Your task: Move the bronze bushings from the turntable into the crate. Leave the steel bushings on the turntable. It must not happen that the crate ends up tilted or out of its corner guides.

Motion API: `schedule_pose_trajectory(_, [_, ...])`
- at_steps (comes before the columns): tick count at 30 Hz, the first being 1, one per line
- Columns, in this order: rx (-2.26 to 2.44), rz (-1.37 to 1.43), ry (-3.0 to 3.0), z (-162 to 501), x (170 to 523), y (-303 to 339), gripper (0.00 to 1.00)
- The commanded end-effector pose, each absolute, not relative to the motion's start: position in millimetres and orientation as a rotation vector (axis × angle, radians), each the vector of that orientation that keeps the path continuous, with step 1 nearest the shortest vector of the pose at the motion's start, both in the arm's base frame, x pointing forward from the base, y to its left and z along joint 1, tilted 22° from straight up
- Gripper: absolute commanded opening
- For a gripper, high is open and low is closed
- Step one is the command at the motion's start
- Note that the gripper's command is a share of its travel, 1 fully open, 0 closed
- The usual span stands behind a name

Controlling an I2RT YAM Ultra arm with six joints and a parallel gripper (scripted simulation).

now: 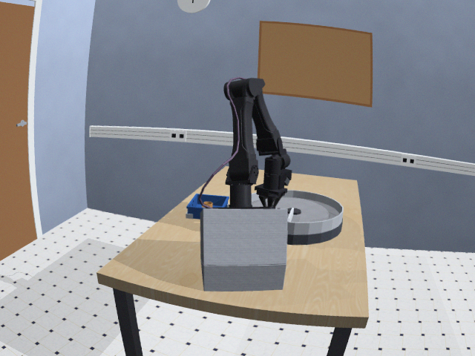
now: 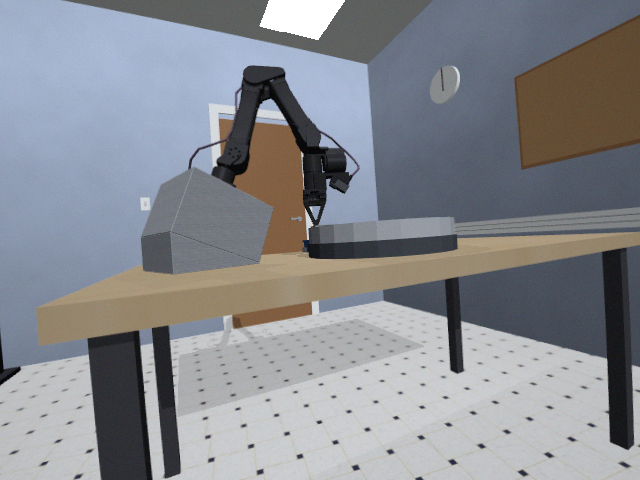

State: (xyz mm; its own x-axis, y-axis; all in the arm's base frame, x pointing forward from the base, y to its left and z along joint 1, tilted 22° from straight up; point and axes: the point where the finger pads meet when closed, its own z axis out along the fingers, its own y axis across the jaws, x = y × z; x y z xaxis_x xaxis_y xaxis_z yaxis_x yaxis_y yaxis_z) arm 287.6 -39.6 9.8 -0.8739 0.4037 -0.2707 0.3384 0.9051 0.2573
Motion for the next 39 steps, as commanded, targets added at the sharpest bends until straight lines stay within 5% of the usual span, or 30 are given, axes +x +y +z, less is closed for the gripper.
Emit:
schedule_pose_trajectory(1, [0.541, 0.278, 2.742, 8.1, 289.7, -38.3, 0.15])
schedule_pose_trajectory(39, [0.538, 0.276, 2.732, 16.8, 296.5, -40.0, 0.15])
